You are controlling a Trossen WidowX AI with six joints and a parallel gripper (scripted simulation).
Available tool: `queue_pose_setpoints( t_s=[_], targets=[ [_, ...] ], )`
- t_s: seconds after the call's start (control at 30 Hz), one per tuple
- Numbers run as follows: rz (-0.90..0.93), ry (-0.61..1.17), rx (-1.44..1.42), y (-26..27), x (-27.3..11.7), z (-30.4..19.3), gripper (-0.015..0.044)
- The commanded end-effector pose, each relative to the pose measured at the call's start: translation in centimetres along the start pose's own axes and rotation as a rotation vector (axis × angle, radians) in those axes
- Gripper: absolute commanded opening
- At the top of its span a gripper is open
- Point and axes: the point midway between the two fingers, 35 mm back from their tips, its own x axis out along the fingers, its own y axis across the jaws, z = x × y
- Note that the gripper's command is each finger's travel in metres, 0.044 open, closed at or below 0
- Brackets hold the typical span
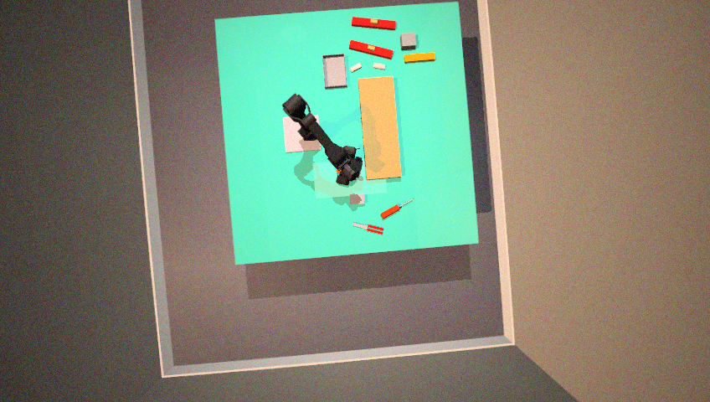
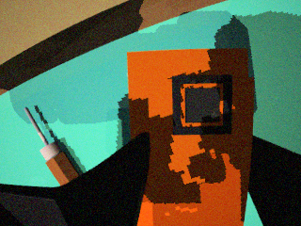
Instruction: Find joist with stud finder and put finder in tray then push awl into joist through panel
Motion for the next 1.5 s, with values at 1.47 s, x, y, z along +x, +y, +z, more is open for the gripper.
queue_pose_setpoints(
  t_s=[1.47],
  targets=[
    [0.023,-0.005,-0.072,0.2,-9.8,7.0,0.0]
  ],
)
